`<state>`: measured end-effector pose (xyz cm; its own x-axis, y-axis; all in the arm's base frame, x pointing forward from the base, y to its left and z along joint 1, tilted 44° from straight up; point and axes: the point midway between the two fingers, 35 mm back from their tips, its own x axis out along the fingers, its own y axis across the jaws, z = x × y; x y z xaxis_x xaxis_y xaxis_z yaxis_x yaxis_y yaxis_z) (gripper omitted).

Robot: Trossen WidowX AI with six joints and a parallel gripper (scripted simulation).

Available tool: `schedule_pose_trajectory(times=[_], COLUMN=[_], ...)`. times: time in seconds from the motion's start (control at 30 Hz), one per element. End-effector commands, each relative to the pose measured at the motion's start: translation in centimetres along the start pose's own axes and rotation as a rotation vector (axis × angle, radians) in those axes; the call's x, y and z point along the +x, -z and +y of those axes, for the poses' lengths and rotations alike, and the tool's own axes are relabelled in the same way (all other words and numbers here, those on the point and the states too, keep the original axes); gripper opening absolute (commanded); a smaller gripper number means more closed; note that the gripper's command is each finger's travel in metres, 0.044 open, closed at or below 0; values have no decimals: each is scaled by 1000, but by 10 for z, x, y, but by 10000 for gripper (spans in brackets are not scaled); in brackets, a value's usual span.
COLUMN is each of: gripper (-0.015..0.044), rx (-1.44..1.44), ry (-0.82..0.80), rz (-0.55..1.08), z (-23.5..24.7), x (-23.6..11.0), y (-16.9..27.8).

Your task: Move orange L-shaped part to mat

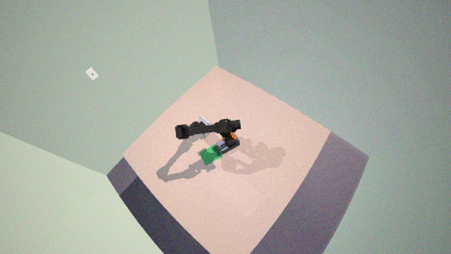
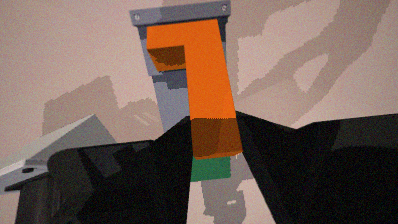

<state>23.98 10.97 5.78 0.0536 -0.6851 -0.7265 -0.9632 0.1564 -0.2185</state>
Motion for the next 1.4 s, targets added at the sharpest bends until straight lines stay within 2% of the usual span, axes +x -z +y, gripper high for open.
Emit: schedule_pose_trajectory(times=[0.0,0.4,1.37], gripper=[0,0,0], rx=[4,4,0], ry=[-3,-3,-3], rz=[-1,0,4], z=[0,1,11], x=[-6,-7,-6], y=[0,9,124])
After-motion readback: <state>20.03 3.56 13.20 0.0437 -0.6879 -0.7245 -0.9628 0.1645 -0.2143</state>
